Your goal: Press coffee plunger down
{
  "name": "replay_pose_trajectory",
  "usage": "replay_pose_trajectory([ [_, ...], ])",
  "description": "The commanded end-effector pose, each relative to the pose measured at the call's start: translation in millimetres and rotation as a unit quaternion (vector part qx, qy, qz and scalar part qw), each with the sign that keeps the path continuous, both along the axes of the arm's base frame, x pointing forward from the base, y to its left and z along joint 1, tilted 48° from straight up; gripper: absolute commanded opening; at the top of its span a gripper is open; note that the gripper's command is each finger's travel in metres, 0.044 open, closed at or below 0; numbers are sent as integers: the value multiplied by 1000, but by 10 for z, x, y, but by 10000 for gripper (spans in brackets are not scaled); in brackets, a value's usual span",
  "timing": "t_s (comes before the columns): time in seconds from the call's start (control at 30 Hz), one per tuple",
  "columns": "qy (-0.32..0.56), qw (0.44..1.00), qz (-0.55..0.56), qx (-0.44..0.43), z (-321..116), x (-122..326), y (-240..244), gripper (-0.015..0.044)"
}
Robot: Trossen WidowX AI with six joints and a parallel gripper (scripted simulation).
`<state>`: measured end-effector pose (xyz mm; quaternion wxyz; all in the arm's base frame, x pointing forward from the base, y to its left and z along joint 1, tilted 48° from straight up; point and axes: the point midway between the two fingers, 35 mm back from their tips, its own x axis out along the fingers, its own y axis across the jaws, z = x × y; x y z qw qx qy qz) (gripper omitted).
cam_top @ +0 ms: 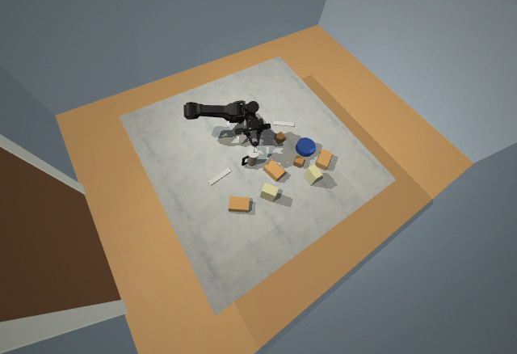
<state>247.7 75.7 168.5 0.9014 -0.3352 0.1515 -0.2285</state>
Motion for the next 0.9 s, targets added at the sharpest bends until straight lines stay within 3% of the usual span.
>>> replay_pose_trajectory([
  [0.0,15,1000,2,-1,-133,14,-65,115],
  [0.87,19,1000,12,-2,-453,110,-337,115],
])
